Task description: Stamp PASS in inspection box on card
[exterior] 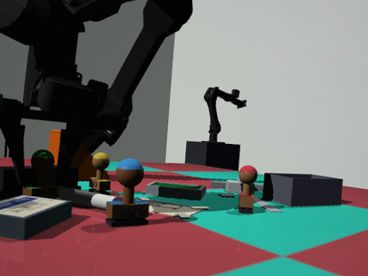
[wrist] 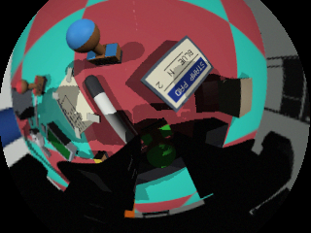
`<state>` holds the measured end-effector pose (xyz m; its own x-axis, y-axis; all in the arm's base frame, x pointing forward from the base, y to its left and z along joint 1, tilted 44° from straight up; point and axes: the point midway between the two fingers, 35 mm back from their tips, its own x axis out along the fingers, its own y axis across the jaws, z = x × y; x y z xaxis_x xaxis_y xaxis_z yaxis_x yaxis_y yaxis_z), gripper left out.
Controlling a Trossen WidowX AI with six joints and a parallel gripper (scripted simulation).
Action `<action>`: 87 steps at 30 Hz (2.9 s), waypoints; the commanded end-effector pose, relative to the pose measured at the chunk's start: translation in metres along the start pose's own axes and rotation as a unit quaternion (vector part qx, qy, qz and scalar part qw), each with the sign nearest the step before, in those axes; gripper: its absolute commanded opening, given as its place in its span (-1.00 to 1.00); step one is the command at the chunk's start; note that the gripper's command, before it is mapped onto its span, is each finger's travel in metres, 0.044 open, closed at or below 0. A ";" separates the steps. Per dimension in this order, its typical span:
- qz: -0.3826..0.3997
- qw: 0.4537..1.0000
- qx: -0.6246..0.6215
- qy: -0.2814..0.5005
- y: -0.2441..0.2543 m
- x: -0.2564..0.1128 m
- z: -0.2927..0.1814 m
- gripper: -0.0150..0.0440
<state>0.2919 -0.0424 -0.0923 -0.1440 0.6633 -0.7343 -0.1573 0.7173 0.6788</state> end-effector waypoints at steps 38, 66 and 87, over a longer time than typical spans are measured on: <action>-0.001 1.000 0.000 0.000 -0.001 -0.009 0.001 -0.49; -0.003 1.000 0.000 0.000 -0.001 -0.023 0.002 -0.49; -0.004 1.000 0.000 0.000 -0.002 -0.033 0.002 -0.49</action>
<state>0.2978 -0.0627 -0.0711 -0.1420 0.6627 -0.7353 -0.1487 0.7201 0.6777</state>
